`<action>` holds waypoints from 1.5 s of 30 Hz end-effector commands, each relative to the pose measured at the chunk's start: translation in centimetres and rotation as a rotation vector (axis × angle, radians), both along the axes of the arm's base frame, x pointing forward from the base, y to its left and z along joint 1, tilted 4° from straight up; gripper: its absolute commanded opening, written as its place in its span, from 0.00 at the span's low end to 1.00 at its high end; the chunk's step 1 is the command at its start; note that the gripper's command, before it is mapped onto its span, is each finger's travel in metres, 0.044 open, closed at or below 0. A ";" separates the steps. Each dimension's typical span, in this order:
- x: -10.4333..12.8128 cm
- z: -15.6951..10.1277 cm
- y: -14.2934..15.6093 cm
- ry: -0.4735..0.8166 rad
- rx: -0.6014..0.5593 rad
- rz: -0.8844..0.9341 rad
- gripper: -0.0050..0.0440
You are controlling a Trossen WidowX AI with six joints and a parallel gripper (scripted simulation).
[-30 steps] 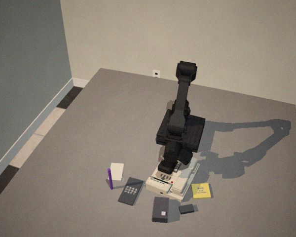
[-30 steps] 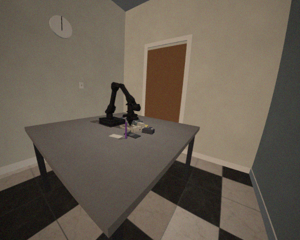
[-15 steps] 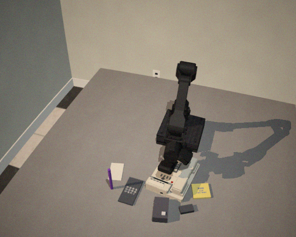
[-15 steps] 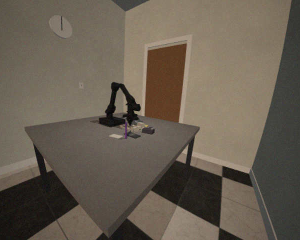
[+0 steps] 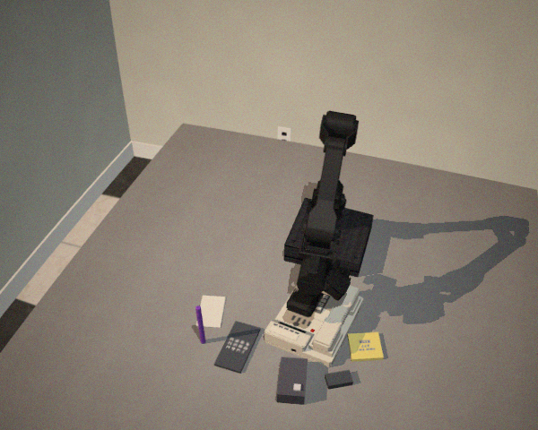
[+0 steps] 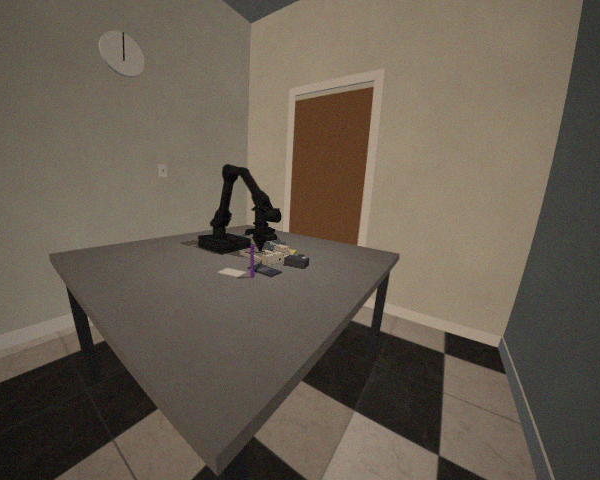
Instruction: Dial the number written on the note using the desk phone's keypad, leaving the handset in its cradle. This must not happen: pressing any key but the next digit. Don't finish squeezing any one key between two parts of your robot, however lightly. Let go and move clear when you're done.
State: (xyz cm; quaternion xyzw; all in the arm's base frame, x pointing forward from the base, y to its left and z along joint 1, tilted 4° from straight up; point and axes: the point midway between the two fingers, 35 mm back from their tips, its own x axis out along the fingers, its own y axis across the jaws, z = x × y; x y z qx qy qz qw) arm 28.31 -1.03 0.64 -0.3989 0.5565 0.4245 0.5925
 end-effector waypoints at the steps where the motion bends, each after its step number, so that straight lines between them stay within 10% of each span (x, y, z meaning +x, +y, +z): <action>1: 0.0 -0.1 0.1 0.003 0.003 -0.002 0.00; 16: -0.1 2.8 -0.1 0.003 0.003 -0.002 0.00; 45: -2.1 0.7 2.6 0.003 0.003 -0.002 0.00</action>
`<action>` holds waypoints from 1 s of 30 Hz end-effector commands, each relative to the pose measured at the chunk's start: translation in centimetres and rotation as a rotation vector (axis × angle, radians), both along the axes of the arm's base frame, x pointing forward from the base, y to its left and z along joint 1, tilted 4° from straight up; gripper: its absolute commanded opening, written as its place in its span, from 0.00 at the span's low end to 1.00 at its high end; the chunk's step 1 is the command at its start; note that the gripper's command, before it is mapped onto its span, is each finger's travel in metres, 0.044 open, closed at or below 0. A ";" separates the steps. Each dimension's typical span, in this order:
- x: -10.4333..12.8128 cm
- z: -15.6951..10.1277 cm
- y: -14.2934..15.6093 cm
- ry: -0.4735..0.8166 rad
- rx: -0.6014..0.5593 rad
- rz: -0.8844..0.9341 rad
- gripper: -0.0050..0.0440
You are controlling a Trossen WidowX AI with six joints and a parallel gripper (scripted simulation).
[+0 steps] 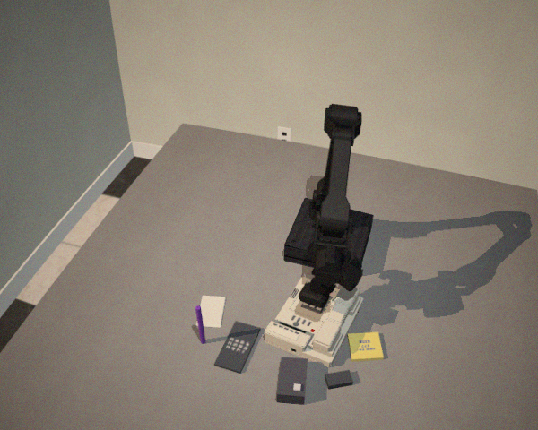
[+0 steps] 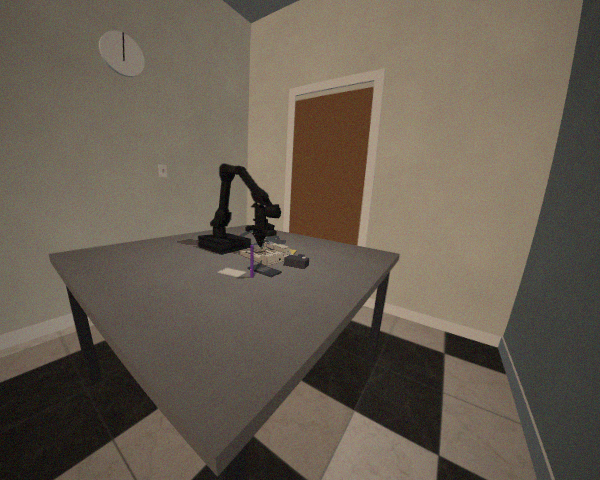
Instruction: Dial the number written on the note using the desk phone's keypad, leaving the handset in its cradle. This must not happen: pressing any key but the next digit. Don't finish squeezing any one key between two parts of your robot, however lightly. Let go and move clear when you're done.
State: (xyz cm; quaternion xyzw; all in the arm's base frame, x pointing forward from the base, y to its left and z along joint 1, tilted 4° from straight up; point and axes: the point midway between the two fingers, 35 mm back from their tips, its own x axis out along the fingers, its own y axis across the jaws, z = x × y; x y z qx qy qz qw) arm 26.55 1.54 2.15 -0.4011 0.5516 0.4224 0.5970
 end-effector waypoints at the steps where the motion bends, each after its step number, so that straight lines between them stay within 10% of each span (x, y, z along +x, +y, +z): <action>1: -0.3 -0.8 0.0 0.018 0.000 -0.002 0.00; 30: -0.3 -1.4 0.1 0.018 0.000 -0.002 0.00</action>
